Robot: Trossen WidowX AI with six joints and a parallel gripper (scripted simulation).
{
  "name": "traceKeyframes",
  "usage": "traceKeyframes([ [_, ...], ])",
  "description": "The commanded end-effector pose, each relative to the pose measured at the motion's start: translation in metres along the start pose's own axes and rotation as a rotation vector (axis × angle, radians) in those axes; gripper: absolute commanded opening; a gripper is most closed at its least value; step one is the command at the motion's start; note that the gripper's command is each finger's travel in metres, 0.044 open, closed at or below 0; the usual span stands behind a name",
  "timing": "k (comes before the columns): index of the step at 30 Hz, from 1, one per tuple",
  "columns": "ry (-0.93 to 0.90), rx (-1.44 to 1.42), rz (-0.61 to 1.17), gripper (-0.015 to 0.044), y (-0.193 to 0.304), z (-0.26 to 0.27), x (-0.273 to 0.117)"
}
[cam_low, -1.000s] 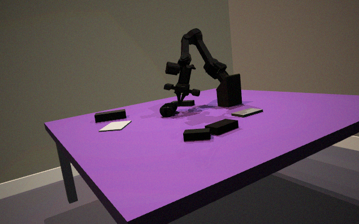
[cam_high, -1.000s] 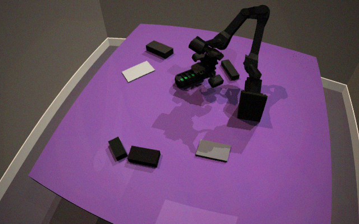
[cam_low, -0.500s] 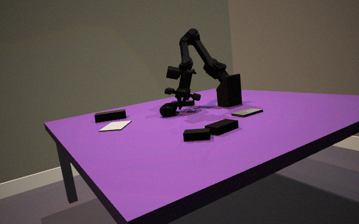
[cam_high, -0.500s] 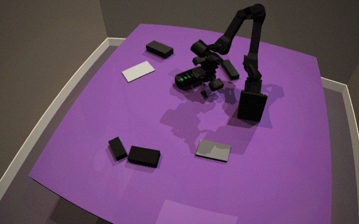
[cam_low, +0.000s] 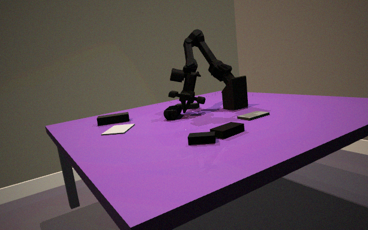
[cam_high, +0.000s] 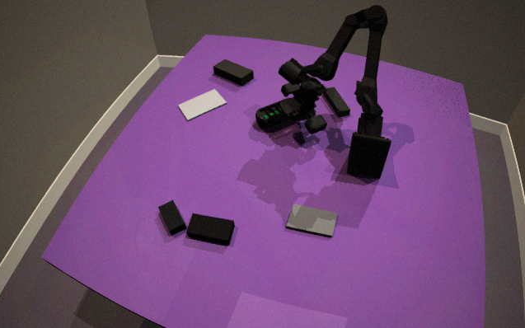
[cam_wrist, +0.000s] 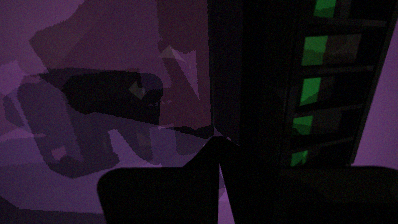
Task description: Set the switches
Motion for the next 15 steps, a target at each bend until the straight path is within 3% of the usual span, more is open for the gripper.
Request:
traceKeyframes([
  [1, -0.003, -0.006, -0.001, 0.0000, -0.0005, -0.0010, 0.0010],
  [15, -0.002, -0.006, -0.001, 0.0000, -0.0019, -0.0061, 0.0025],
])
Point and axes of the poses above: the point midway between the two fingers, 35 mm back from their tips, its own x axis out along the fingers, its own z axis across the jaws, y = z × x, the point moved 2 cm from there along -x, back along the fingers, and after that the axes turned 15 degrees about x, right-handed, at the moved point
